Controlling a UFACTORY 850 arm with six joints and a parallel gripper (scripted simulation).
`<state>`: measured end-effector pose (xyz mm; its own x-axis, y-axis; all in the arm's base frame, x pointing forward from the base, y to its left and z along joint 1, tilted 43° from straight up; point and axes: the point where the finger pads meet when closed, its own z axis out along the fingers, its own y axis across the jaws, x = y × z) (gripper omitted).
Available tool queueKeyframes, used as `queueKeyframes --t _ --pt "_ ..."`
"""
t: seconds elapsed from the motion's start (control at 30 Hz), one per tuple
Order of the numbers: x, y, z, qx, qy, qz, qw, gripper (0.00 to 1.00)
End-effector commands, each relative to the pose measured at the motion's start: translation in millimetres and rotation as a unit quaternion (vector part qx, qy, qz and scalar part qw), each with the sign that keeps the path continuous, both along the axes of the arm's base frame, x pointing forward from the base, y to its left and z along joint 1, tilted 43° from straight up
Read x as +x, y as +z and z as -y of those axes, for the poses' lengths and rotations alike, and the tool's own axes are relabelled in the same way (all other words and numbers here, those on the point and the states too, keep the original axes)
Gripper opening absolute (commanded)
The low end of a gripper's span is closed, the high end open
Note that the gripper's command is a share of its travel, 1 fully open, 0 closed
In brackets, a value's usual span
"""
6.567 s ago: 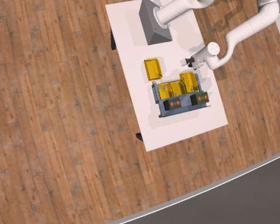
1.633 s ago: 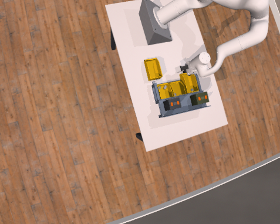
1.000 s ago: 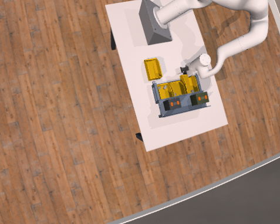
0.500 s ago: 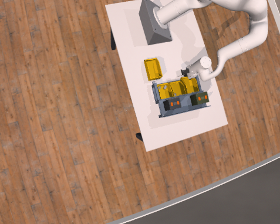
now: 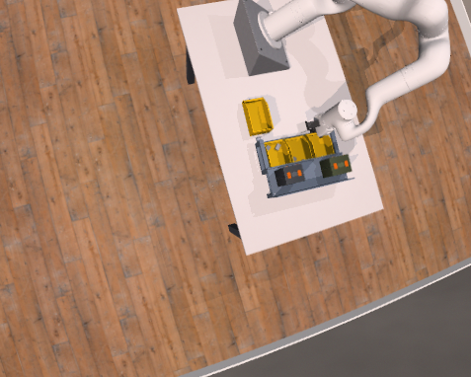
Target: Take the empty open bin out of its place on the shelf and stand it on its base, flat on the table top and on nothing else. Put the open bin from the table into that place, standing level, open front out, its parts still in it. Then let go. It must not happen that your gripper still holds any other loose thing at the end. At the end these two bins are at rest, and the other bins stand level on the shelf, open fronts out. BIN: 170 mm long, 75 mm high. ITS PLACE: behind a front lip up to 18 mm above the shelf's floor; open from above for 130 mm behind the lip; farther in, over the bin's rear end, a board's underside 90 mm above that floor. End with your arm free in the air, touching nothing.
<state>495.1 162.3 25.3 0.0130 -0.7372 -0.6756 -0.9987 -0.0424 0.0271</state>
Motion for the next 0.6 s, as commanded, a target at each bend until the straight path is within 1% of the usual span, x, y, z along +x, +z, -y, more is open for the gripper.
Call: queueKeyframes --t 0.0,0.57 --pt "4.5 0.3 0.2 0.0 0.0 0.001 1.0 0.0" --pt "11.7 0.1 -0.1 0.0 0.0 0.001 1.0 0.0"
